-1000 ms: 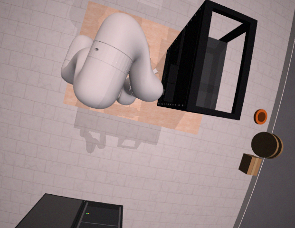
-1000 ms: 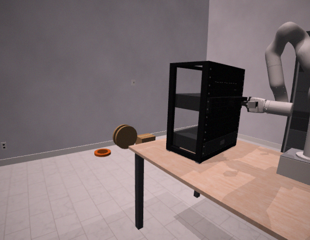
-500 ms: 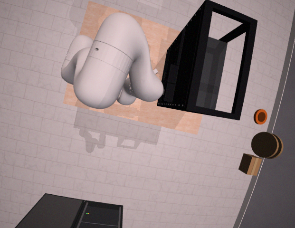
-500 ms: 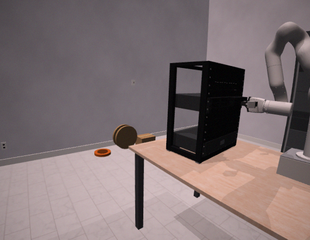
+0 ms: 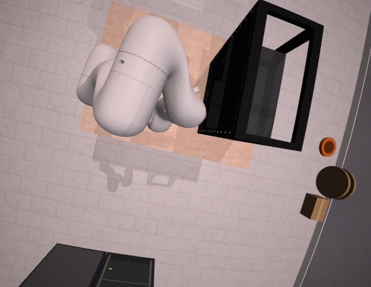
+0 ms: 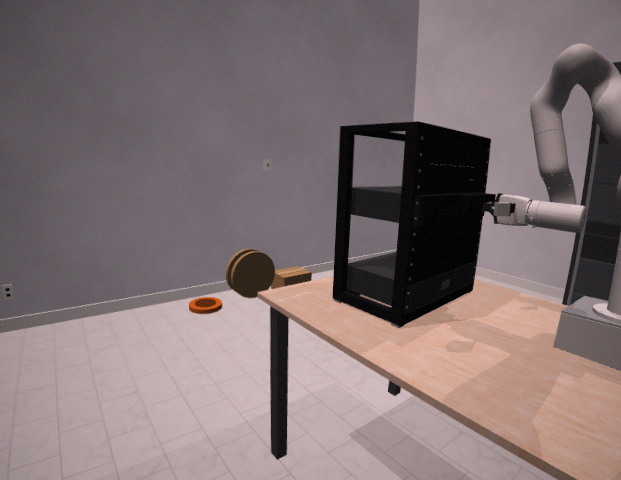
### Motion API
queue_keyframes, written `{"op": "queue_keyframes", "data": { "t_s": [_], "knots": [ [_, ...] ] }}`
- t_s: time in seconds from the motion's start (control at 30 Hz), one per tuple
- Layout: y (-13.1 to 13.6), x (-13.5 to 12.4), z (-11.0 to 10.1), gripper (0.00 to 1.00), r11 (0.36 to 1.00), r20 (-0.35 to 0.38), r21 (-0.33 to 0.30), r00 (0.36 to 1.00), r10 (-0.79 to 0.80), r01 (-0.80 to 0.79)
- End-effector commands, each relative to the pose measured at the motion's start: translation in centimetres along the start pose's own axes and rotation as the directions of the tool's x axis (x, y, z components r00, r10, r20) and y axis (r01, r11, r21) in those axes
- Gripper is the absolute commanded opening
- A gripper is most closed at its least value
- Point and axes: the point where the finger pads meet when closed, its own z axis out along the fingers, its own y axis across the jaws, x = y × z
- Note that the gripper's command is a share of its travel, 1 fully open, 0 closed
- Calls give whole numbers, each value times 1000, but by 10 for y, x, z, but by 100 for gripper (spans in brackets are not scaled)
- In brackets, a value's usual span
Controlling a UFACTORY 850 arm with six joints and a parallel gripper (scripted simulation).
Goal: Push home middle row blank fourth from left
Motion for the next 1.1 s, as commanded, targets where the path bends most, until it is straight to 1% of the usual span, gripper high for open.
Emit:
{"op": "queue_keyframes", "data": {
  "t_s": [0.0, 0.5, 0.63, 0.77, 0.9, 0.97, 1.07],
  "knots": [
    [0, 0, 1, 0, 1000, 0, -1, 1000, 0, 0],
    [0, 0, 3, 0, 1000, 0, -1, 1000, 0, 0],
    [0, 0, 0, 0, 1000, 0, -1, 1000, 0, 0],
    [0, 0, -14, 0, 1000, 0, -1, 1000, 0, 0],
    [0, 0, -36, 0, 1000, 0, -1, 1000, 0, 0],
    [0, 0, -36, 0, 1000, 0, -1, 1000, 0, 0],
    [0, 0, -56, 0, 1000, 0, -1, 1000, 0, 0]
  ]
}}
